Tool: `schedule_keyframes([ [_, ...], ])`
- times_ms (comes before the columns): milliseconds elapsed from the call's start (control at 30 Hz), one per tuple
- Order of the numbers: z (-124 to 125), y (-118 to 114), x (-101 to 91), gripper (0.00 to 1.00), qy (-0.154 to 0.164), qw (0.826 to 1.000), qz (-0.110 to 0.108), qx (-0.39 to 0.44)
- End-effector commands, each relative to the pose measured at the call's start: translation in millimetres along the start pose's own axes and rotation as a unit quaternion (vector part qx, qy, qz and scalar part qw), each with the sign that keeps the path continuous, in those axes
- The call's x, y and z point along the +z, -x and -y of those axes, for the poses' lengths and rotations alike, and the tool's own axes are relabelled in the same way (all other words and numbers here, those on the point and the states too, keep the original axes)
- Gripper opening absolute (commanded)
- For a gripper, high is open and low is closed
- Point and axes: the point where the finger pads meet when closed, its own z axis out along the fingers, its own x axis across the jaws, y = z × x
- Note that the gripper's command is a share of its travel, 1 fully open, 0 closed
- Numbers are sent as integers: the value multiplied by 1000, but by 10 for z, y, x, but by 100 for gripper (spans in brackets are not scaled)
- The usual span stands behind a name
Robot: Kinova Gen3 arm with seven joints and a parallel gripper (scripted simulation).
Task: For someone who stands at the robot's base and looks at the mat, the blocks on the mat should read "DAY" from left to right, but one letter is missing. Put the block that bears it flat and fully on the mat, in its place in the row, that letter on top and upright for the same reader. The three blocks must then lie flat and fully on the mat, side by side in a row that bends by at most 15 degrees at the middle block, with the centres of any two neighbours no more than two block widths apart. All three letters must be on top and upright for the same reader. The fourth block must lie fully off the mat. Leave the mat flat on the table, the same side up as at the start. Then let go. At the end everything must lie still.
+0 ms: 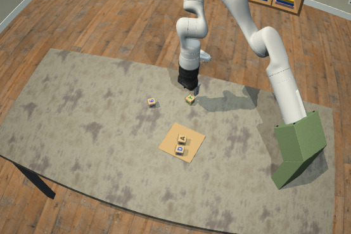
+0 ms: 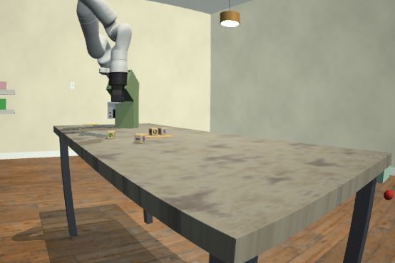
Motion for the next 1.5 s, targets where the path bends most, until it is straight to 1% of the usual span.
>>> schedule_keyframes([
  [0,18,-6,37,100,-3,1000,-1,-1],
  [367,21,-2,206,100,-3,1000,-1,-1],
  [433,21,-2,206,100,-3,1000,-1,-1],
  [867,23,2,375,100,-3,1000,-1,-1],
  [1467,24,4,427,100,-3,1000,-1,-1],
])
